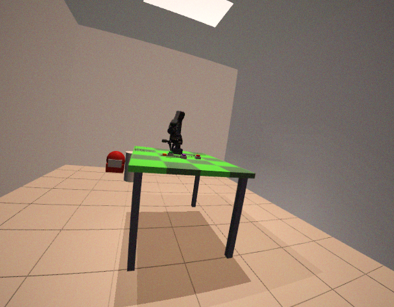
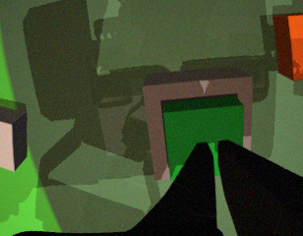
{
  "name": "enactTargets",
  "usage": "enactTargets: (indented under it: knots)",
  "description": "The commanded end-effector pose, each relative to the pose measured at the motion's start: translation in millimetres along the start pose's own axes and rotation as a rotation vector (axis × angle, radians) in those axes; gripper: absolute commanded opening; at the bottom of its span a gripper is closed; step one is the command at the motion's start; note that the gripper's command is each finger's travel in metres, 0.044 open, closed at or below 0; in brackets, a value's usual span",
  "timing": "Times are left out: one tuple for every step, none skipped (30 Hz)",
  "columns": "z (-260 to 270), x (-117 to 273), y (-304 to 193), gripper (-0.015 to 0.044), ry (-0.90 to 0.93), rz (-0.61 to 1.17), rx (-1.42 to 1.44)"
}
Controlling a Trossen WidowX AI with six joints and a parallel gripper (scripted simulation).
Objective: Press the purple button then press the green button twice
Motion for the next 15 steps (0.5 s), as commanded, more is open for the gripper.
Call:
enactTargets:
  knots:
    - [0.8, -8.0, -0.2, 0.002, 0.007, 0.004, 0.003]
    - [0.8, -9.6, -0.3, 0.002, 0.007, 0.004, 0.003]
    - [0.9, -11.2, -0.4, 0.002, 0.007, 0.004, 0.003]
    - [0.9, -12.8, -0.6, 0.002, 0.007, 0.004, 0.003]
    - [1.0, -14.1, -0.7, 0.002, 0.007, 0.004, 0.003]
    - [1.0, -14.8, -0.7, 0.002, 0.007, 0.004, 0.003]
    - [1.0, -15.1, -0.8, 0.002, 0.007, 0.004, 0.003]
    - [1.0, -15.1, -0.8, 0.002, 0.007, 0.004, 0.003]
    - [1.0, -15.1, -0.8, 0.002, 0.007, 0.004, 0.003]
    - [1.0, -15.1, -0.8, 0.002, 0.007, 0.004, 0.003]
    - [1.0, -15.1, -0.8, 0.002, 0.007, 0.004, 0.003]
    - [1.0, -15.1, -0.8, 0.002, 0.007, 0.004, 0.003]
    - [1.0, -15.1, -0.8, 0.002, 0.007, 0.004, 0.003]
    - [1.0, -15.1, -0.8, 0.002, 0.007, 0.004, 0.003]
    - [1.0, -15.1, -0.8, 0.002, 0.007, 0.004, 0.003]
Point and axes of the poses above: the point midway between the two fingers, 35 mm back from their tips, its own x axis back along the fingers, its own z axis across the jaws, y = z × x, the point moved 4 cm from there along x, back along the fingers, and after that the axes turned 9 degrees about -x, right-handed, at the moved point
